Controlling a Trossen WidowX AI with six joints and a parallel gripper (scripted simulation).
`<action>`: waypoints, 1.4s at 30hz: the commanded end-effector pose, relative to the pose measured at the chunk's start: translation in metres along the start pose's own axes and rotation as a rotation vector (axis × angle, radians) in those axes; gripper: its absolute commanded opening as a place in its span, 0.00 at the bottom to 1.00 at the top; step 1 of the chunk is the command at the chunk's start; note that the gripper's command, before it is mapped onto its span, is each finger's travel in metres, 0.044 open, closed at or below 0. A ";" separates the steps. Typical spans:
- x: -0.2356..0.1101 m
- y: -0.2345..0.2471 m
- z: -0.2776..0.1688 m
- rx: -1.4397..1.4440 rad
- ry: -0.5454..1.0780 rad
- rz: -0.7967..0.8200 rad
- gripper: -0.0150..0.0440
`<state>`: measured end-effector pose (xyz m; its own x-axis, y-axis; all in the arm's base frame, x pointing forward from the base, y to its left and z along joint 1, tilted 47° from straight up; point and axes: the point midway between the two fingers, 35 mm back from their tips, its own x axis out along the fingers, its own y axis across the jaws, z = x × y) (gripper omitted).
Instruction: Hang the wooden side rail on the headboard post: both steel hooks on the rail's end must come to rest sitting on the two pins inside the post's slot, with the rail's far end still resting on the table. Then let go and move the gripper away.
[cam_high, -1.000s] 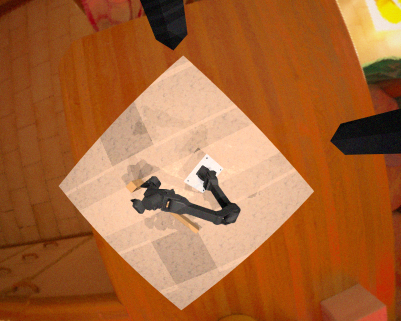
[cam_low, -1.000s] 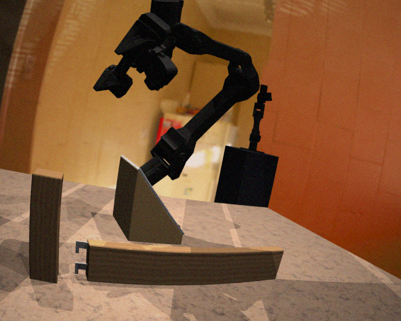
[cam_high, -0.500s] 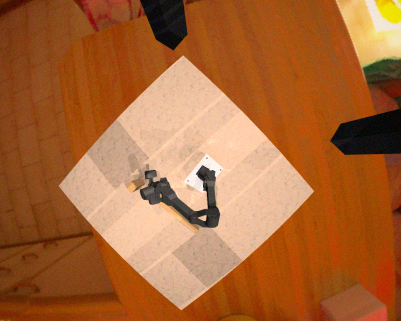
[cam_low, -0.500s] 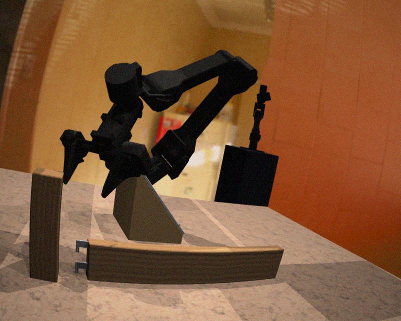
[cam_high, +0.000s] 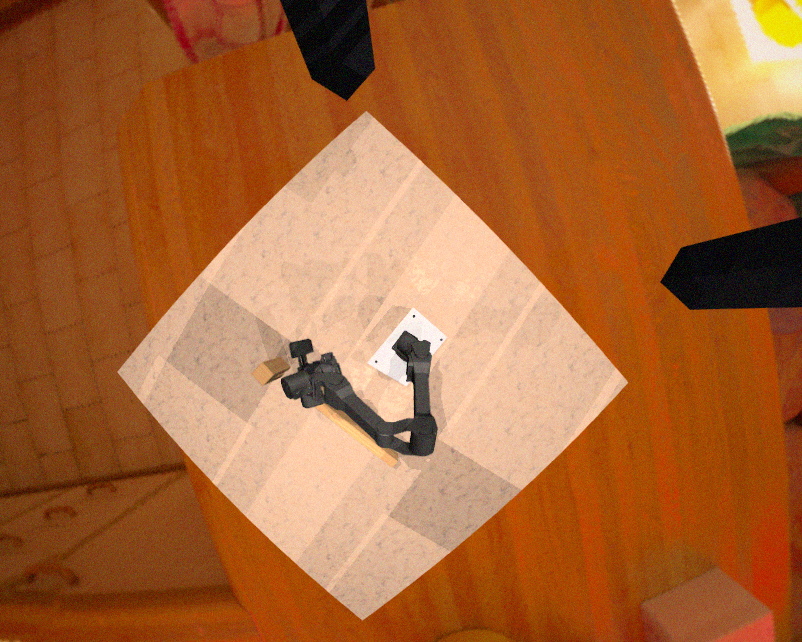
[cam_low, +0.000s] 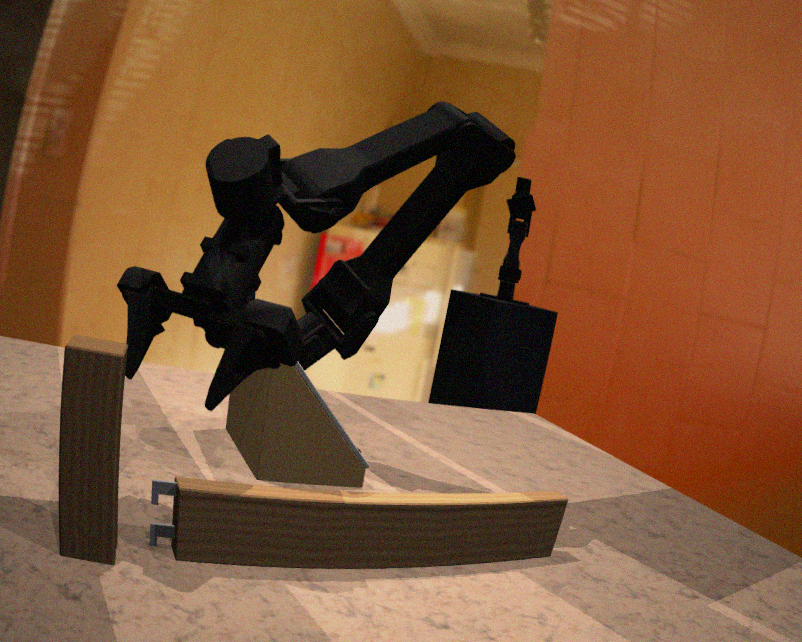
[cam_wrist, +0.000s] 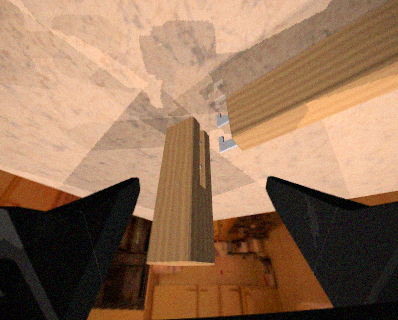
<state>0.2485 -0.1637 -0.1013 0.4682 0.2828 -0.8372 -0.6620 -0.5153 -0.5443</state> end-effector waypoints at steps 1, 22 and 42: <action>0.000 -0.001 0.001 -0.006 -0.001 -0.004 1.00; 0.007 -0.011 0.004 1.118 0.109 0.077 1.00; 0.009 -0.026 0.005 2.458 0.364 -0.098 1.00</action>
<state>0.2658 -0.1530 -0.0973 0.4082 0.1055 -0.9068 -0.3712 0.9267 -0.0592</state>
